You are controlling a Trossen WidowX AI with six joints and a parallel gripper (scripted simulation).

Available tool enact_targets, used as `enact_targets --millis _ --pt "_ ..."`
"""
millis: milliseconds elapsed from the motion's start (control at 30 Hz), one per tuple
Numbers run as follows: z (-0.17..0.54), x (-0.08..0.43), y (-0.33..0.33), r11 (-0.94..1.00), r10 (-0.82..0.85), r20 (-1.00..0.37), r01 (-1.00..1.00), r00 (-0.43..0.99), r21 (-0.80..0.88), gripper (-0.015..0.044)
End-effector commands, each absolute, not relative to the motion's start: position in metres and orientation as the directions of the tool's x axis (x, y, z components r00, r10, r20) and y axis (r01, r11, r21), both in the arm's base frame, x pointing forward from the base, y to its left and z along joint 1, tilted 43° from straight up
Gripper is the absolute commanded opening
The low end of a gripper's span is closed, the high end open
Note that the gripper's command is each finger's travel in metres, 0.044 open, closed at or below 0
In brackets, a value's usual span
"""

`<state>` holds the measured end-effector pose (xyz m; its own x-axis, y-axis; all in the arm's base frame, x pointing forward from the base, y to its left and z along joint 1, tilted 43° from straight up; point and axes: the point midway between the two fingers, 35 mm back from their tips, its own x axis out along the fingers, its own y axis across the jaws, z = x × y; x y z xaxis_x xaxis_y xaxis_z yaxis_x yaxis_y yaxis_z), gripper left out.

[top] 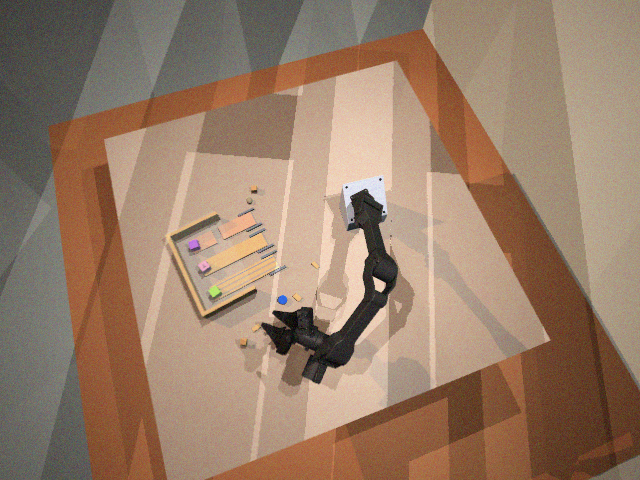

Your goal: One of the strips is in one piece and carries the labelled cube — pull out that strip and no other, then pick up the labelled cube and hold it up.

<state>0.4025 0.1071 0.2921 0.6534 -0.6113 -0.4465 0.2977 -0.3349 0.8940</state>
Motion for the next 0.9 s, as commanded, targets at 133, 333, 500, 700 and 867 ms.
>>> enact_targets --millis 133,333,500,700,867 --pt "0.246 0.419 0.068 -0.323 -0.541 -0.593 0.504 0.597 0.801 0.04" --pt "0.188 0.43 0.013 -0.237 -0.38 -0.736 0.71 0.56 0.663 0.04" --pt "0.156 0.428 -0.022 -0.128 -0.254 -0.779 0.779 0.573 0.614 0.04" --pt "0.128 0.417 -0.058 0.038 -0.111 -0.776 0.782 0.621 0.622 0.04" --pt "0.111 0.4 -0.084 0.194 -0.004 -0.731 0.718 0.682 0.669 0.04"
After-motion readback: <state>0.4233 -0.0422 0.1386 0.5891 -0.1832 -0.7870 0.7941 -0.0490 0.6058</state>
